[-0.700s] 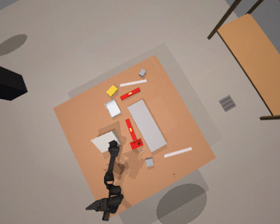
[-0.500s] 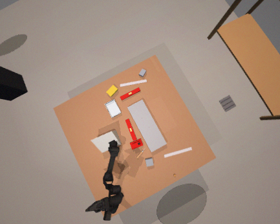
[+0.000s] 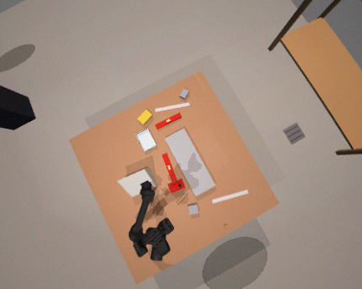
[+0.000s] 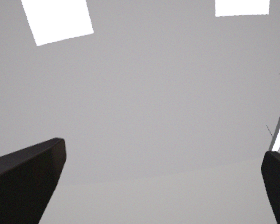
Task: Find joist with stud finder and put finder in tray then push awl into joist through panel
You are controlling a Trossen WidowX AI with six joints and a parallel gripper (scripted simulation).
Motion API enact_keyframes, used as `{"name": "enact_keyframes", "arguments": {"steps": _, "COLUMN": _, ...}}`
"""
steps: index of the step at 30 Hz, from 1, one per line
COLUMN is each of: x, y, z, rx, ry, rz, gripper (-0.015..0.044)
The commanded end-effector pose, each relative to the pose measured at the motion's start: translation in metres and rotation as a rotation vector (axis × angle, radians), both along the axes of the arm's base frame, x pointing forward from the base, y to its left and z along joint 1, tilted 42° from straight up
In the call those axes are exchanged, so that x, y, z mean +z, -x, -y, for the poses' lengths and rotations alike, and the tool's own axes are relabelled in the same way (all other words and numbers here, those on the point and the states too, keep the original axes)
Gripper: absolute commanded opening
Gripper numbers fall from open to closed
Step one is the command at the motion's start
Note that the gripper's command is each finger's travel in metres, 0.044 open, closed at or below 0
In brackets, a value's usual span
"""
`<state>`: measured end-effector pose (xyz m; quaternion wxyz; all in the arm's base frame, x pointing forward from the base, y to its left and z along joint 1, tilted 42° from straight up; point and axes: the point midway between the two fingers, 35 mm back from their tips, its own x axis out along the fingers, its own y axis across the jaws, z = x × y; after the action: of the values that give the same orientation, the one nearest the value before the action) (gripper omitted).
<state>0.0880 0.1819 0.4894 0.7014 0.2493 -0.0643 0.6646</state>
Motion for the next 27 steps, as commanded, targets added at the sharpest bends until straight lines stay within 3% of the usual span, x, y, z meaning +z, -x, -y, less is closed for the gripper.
{"name": "enact_keyframes", "arguments": {"steps": 1, "x": -0.030, "y": -0.055, "z": -0.004, "rx": -0.196, "ry": 0.051, "rz": -0.123, "gripper": 0.0440}}
{"name": "enact_keyframes", "arguments": {"steps": 8, "x": -0.108, "y": -0.144, "z": 0.016, "rx": -0.590, "ry": 0.218, "rz": -0.334, "gripper": 0.0440}}
{"name": "enact_keyframes", "arguments": {"steps": 15, "x": -0.202, "y": -0.198, "z": 0.066, "rx": -0.964, "ry": 0.488, "rz": -0.518, "gripper": 0.0440}}
{"name": "enact_keyframes", "arguments": {"steps": 21, "x": -0.281, "y": -0.207, "z": 0.126, "rx": -1.241, "ry": 0.812, "rz": -0.660, "gripper": 0.0440}}
{"name": "enact_keyframes", "arguments": {"steps": 27, "x": -0.348, "y": -0.182, "z": 0.193, "rx": -1.443, "ry": 1.234, "rz": -0.790, "gripper": 0.0440}}
